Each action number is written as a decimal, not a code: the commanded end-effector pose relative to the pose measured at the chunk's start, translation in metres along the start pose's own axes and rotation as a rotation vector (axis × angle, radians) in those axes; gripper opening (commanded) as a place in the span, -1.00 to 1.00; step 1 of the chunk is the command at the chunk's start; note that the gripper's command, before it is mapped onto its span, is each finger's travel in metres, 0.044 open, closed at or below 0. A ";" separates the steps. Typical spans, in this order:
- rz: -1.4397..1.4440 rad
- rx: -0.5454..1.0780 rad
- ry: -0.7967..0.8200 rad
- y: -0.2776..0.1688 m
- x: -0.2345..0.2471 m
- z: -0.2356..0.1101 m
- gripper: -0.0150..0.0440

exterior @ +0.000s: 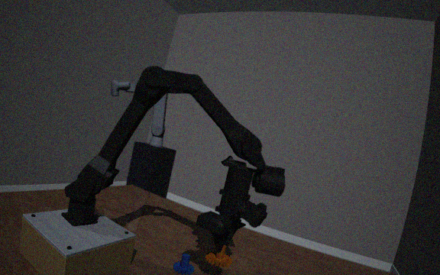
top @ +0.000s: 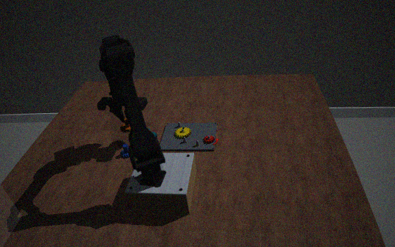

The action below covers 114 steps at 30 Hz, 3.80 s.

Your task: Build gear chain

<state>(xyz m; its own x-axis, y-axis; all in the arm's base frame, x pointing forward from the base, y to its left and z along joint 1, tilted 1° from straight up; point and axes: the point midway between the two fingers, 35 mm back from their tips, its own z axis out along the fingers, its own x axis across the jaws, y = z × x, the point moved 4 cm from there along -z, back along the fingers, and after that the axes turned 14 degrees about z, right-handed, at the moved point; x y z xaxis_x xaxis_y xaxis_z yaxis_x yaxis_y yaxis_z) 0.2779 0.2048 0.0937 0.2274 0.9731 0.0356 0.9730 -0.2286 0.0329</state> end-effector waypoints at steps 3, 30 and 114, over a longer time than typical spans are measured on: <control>-0.003 -0.011 0.007 0.003 0.001 -0.021 -0.49; -0.003 -0.011 0.007 0.001 -0.005 -0.084 -0.49; 0.006 -0.016 -0.011 0.067 -0.191 -0.025 -0.49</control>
<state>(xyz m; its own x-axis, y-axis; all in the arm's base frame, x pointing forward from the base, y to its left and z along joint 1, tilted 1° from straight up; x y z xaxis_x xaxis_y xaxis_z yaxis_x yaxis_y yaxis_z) 0.3005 0.0101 0.1159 0.2368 0.9714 0.0198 0.9704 -0.2374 0.0442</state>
